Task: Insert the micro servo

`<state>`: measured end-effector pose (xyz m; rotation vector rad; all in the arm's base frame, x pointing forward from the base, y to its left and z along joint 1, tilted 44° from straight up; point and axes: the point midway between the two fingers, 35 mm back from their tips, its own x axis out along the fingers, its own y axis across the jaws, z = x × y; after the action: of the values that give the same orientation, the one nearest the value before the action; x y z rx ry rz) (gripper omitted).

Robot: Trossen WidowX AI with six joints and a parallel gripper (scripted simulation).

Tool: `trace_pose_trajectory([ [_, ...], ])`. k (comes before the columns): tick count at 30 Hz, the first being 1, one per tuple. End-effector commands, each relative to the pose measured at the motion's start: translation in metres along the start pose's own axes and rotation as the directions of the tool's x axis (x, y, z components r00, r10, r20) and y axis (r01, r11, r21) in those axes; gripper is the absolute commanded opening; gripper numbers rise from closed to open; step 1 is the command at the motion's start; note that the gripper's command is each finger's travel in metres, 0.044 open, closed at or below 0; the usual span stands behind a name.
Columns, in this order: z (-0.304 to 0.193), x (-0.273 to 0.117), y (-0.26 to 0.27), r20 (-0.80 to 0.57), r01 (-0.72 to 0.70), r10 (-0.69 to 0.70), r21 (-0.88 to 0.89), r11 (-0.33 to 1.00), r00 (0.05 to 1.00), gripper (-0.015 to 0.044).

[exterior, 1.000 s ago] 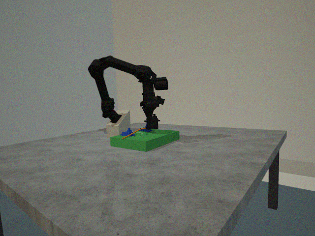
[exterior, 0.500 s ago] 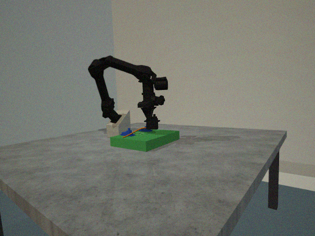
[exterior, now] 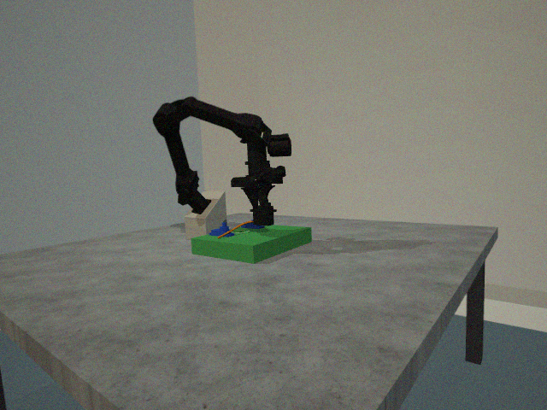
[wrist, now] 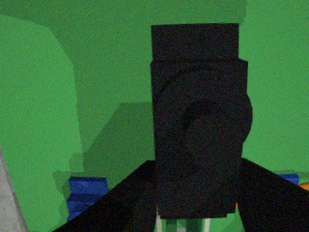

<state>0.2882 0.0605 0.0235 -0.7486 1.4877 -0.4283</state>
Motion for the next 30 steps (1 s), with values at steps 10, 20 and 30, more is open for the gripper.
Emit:
trace_pose_trajectory([
  [10, -0.042, -0.001, 0.001, 0.004, 0.002, -0.002, 0.005, 1.0, 1.0, 0.0],
  [20, -0.088, -0.001, 0.002, 0.001, 0.002, -0.002, 0.002, 1.0, 1.0, 0.0],
  [30, -0.108, 0.002, 0.002, 0.0, 0.002, -0.002, 0.001, 1.0, 1.0, 0.0],
])
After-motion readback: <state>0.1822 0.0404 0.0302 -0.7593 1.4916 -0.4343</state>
